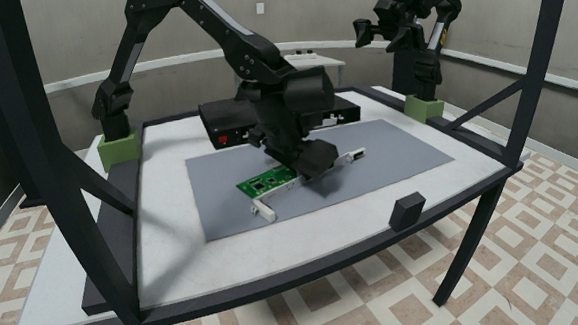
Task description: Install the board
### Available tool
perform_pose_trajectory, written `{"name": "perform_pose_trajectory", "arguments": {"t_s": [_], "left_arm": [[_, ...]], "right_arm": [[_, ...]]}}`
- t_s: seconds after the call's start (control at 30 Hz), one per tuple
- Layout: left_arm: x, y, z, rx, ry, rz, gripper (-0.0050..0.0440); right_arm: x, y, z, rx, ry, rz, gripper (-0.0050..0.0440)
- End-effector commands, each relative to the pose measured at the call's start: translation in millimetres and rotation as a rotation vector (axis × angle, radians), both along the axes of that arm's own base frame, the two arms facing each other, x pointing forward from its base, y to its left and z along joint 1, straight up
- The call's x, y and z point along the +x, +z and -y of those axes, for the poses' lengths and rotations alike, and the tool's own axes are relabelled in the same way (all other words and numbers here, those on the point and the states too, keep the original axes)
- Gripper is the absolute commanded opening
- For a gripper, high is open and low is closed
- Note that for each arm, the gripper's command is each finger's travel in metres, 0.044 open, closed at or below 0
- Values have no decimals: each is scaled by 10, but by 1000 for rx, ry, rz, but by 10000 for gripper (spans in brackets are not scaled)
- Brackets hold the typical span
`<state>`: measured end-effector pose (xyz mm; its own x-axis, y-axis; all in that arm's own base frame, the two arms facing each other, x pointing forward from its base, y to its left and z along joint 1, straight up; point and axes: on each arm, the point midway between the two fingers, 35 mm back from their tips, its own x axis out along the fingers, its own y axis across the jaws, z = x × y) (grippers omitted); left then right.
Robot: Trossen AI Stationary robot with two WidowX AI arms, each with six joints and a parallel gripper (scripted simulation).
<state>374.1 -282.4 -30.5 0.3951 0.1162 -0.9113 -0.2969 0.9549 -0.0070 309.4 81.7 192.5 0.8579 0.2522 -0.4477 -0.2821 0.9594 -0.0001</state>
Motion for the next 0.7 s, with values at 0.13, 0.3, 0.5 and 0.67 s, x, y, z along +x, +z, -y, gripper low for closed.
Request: {"name": "perform_pose_trajectory", "arguments": {"t_s": [0.13, 0.3, 0.5, 0.67], "left_arm": [[132, 176, 94, -37, -2, 45, 125], [121, 175, 97, -37, -2, 45, 111], [136, 458, 122, -56, -2, 64, 0], [125, 615, 109, -56, -1, 64, 79]], "right_arm": [[8, 104, -3, 7, 1, 27, 400], [8, 104, -3, 7, 1, 27, 400], [8, 104, -3, 7, 1, 27, 400], [8, 104, -3, 7, 1, 27, 400]]}}
